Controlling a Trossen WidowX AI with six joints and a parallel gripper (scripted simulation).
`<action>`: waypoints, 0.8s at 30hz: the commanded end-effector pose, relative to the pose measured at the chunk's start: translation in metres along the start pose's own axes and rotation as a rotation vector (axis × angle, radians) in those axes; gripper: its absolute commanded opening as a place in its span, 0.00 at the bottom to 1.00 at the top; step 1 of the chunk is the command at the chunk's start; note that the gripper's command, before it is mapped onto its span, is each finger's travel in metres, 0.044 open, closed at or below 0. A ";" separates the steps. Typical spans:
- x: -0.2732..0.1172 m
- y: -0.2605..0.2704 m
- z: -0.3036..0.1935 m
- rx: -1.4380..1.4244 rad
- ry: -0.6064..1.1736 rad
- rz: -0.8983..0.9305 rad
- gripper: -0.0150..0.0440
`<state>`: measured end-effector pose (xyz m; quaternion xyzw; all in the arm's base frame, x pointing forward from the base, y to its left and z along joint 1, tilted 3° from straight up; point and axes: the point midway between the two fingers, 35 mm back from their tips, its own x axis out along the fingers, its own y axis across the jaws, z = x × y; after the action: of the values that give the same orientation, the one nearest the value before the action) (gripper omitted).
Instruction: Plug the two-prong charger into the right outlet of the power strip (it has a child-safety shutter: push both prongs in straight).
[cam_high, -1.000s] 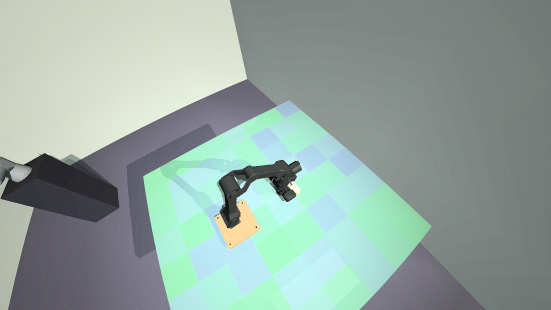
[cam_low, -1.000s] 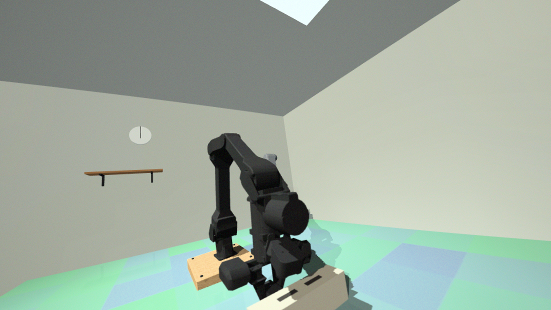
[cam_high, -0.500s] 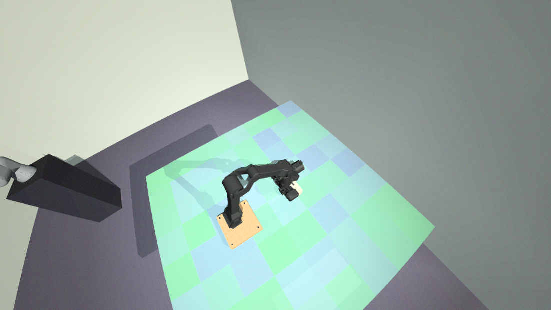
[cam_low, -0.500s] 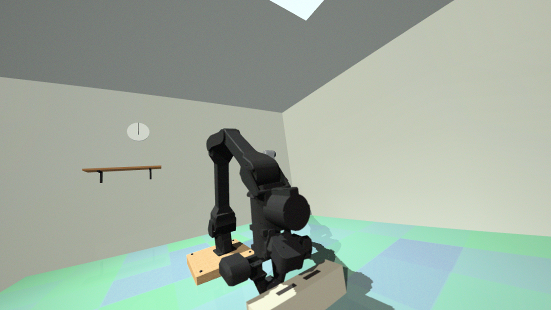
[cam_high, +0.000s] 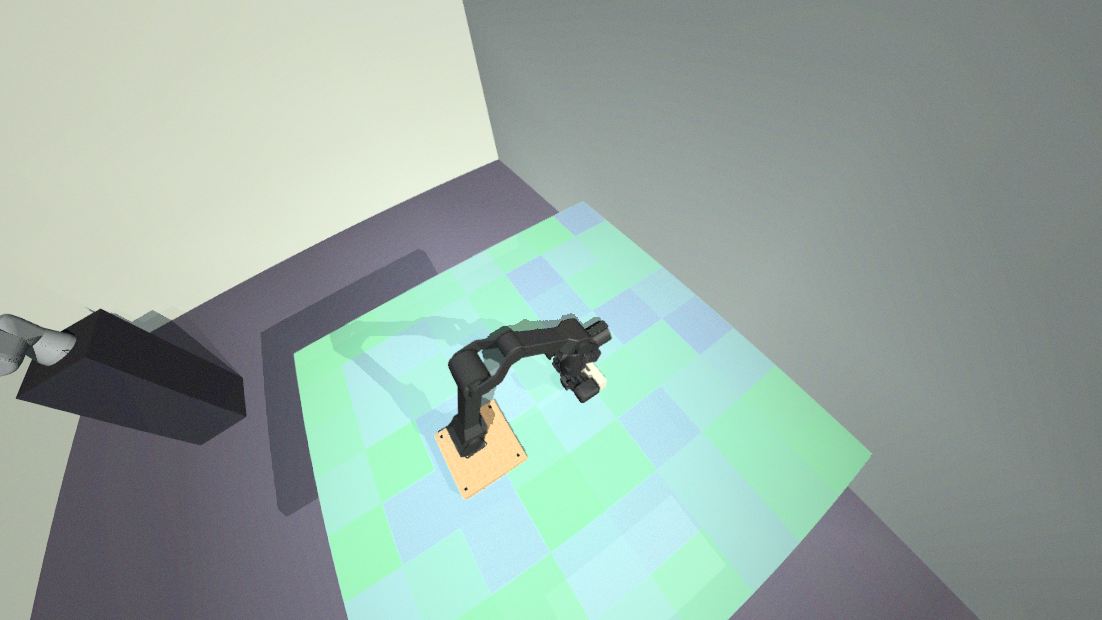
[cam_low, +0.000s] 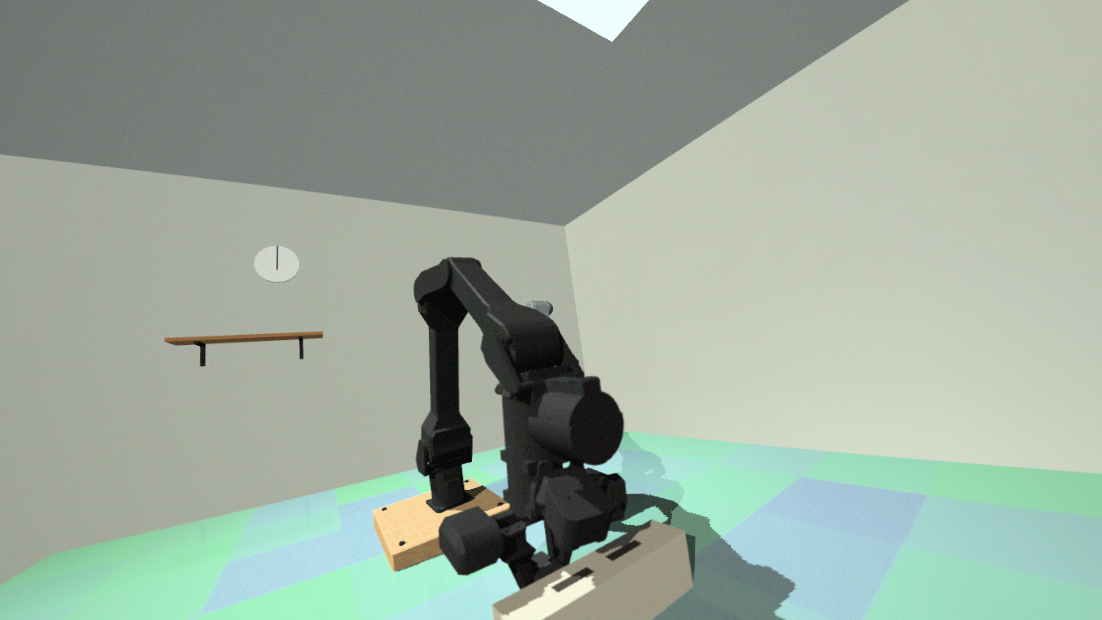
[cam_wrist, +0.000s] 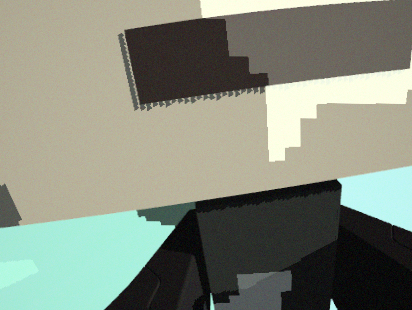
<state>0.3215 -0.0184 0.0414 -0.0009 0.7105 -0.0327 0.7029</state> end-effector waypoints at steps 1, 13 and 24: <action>0.000 0.000 0.006 0.005 -0.011 0.001 0.25; -0.001 0.000 0.010 0.005 -0.011 0.001 0.25; -0.001 0.000 0.015 0.005 -0.011 0.001 0.25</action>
<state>0.3254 -0.0186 0.0423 -0.0001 0.7166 -0.0323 0.6967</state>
